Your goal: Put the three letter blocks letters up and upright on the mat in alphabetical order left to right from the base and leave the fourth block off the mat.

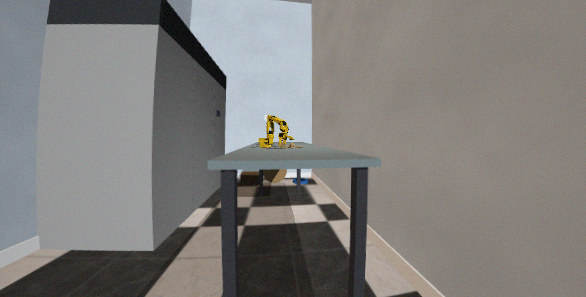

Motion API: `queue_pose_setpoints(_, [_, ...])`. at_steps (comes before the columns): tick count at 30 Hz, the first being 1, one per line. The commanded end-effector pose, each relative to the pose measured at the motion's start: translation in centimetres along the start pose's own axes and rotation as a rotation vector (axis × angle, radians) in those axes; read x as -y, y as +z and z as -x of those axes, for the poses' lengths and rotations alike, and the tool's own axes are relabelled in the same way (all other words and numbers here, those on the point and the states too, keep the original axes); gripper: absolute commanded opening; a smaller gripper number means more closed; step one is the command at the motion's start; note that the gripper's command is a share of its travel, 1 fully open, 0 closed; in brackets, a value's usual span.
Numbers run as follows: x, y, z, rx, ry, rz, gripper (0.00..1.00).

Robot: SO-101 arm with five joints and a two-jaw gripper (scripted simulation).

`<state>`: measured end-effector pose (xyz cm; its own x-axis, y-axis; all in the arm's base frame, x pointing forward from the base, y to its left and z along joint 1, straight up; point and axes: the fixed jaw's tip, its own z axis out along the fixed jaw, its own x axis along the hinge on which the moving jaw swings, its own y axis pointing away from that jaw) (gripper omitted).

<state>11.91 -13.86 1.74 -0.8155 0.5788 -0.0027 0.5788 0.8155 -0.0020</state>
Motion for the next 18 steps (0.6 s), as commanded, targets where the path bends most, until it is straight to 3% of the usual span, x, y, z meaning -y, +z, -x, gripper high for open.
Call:
queue_pose_setpoints(1, [0.5, -1.5, 1.5, 0.105, 0.012, -0.029, 0.36])
queue_pose_setpoints(10, [0.6, -2.0, 1.6, 0.105, 0.012, -0.029, 0.36])
queue_pose_setpoints(18, [0.6, -4.5, 1.5, 0.105, 0.012, -0.029, 0.36])
